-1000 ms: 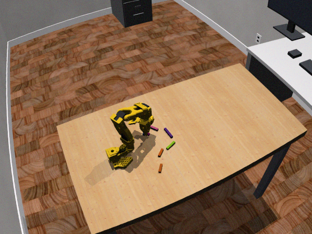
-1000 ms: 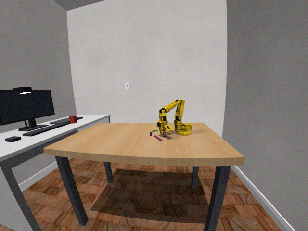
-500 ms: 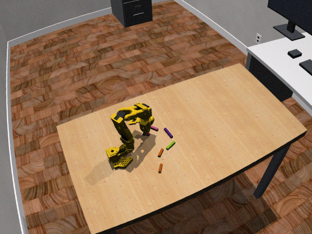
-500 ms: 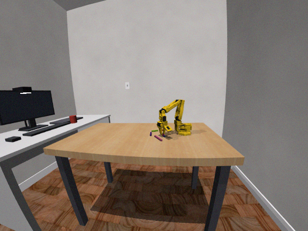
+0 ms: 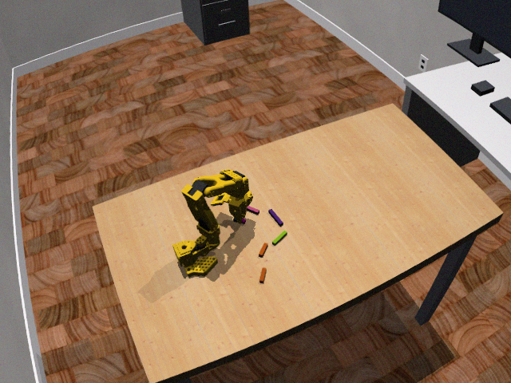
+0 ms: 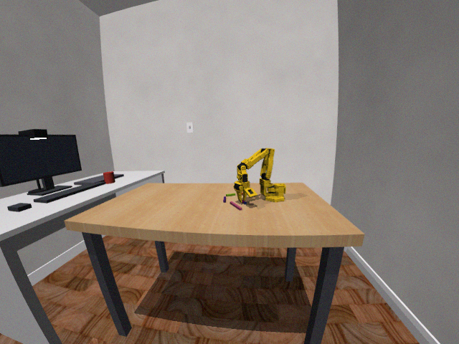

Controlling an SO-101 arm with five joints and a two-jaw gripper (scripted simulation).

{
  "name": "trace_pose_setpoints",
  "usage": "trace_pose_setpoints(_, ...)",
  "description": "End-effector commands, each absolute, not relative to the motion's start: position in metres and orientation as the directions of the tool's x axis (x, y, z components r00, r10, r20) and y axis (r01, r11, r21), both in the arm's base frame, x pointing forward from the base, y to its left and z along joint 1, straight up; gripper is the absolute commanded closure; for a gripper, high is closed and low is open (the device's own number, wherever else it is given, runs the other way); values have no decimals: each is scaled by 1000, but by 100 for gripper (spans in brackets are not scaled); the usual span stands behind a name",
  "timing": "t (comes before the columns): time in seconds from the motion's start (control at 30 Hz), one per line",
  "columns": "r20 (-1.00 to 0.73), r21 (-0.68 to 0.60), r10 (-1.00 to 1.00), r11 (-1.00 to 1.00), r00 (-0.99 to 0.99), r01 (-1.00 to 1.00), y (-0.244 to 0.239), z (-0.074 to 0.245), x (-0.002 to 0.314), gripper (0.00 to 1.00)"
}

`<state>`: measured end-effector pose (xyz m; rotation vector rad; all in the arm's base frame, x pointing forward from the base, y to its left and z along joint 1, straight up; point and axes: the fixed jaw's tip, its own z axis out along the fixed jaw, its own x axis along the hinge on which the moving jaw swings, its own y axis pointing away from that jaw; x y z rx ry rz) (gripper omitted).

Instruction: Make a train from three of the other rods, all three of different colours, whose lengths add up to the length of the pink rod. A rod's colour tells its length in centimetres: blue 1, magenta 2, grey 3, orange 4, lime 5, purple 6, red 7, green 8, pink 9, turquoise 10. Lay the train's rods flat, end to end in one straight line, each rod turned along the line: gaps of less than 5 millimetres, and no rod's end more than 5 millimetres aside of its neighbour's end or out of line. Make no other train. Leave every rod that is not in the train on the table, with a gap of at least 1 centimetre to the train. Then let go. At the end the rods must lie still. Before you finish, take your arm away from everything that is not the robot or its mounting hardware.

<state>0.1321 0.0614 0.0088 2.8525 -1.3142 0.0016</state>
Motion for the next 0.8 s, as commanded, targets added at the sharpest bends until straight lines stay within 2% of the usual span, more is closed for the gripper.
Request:
trace_pose_setpoints(0.0, 15, -58, -760, -649, 649, -759, 67, 15, 141, 100)
trace_pose_setpoints(0.77, 14, -55, -760, -649, 649, -759, 66, 14, 140, 99)
